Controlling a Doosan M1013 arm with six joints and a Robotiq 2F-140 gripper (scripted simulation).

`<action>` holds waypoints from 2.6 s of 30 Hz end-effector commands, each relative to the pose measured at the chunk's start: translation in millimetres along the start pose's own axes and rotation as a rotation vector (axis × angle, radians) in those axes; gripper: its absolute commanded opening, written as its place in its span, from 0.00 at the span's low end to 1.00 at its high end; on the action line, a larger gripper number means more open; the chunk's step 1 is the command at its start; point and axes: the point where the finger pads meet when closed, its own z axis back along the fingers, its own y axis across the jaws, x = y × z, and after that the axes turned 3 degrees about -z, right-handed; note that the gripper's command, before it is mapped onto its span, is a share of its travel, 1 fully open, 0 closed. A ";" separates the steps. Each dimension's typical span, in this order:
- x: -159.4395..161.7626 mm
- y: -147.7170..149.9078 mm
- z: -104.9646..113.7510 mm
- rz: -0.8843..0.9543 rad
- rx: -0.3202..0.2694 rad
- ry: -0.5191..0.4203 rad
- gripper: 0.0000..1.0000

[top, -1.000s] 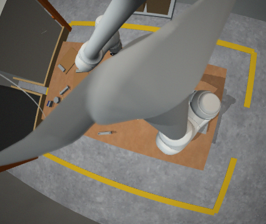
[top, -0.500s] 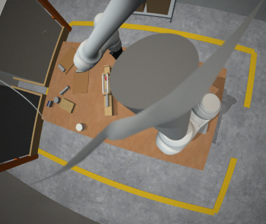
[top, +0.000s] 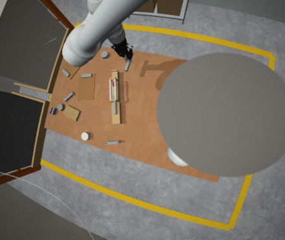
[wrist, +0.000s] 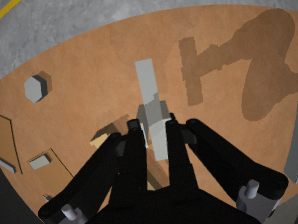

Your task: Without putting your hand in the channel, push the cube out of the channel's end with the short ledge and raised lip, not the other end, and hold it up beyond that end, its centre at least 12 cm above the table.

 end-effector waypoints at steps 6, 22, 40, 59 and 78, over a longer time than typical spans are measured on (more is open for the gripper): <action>0.0 0.0 2.6 0.000 0.000 0.000 0.00; 0.0 0.0 2.6 0.000 0.000 0.000 0.00; 56.9 -13.5 1.7 0.043 0.001 -0.001 0.00; 319.7 17.3 1.3 0.342 0.000 0.000 0.00; 449.4 43.8 -39.8 0.347 0.000 0.000 0.00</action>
